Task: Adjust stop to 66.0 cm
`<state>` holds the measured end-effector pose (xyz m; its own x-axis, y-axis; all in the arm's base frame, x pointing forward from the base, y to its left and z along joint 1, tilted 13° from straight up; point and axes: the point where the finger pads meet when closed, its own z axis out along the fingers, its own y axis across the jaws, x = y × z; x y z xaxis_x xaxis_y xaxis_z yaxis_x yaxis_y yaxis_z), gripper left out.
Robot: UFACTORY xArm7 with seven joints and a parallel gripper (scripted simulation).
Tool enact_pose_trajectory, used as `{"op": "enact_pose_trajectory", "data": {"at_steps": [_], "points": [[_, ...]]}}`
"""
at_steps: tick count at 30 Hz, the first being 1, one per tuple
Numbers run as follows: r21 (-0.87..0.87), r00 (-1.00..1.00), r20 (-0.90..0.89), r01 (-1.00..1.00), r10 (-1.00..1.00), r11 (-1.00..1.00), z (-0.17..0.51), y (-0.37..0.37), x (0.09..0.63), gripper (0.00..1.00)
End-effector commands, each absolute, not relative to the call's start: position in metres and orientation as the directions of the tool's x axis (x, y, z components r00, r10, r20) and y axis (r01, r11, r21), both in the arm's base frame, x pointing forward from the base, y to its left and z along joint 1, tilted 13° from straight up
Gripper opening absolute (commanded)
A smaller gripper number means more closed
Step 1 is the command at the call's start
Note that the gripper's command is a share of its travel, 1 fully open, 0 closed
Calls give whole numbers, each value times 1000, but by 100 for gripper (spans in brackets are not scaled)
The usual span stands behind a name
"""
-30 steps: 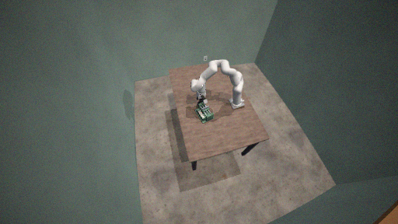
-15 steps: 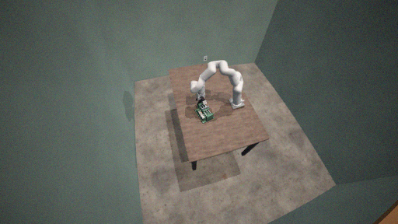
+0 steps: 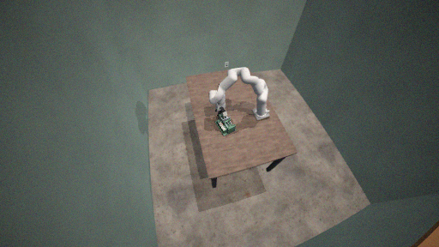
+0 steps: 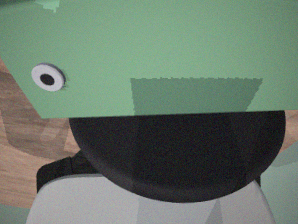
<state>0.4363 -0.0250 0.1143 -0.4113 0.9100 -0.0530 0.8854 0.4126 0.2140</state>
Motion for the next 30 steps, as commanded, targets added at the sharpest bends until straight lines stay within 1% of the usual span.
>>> {"op": "enact_pose_trajectory", "data": {"at_steps": [1,30], "points": [[217,-411,-55,885,910,413,115,-24,440,6],[217,-411,-55,885,910,413,118,-18,454,6]]}}
